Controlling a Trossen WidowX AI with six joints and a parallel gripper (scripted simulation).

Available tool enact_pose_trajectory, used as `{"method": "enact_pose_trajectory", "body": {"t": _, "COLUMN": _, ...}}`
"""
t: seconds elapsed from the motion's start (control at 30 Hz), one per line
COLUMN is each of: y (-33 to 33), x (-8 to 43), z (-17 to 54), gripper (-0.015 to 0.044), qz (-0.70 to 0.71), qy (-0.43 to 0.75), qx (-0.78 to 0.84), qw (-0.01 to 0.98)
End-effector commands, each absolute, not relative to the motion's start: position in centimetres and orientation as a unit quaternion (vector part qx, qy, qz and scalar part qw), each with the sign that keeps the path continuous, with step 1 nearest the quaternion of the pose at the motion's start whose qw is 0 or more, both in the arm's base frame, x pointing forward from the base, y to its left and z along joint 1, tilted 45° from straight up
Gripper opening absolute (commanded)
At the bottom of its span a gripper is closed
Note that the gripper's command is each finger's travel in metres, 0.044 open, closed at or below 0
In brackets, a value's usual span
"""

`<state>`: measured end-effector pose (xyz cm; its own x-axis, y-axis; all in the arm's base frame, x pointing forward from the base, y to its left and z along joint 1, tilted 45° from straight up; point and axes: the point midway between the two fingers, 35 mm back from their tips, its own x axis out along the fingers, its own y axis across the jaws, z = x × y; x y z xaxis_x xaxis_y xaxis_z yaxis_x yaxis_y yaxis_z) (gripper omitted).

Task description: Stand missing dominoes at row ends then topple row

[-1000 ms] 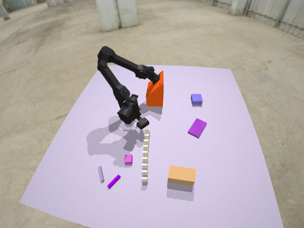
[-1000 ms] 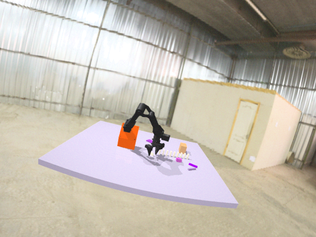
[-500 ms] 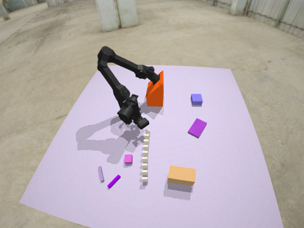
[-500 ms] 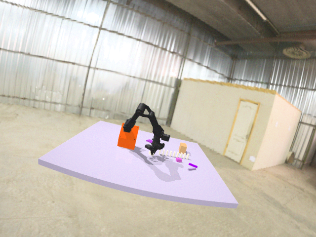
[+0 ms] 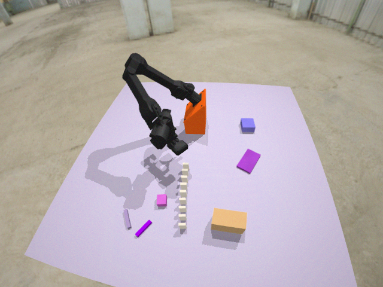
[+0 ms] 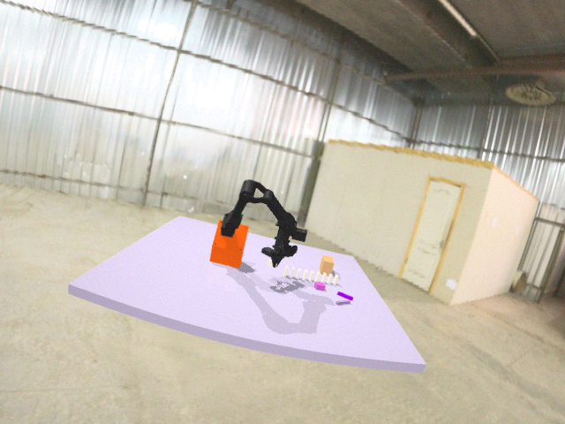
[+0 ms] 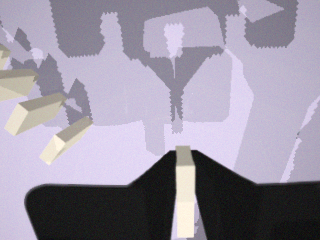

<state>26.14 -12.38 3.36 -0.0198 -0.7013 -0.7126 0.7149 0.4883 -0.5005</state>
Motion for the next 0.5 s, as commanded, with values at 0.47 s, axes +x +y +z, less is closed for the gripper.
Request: {"method": "enact_pose_trajectory", "body": {"t": 0.47, "y": -5.3, "x": 26.3, "z": 10.7, "gripper": 0.0028, "qz": -0.504, "qy": 0.499, "qx": 0.004, "qw": 0.704}}
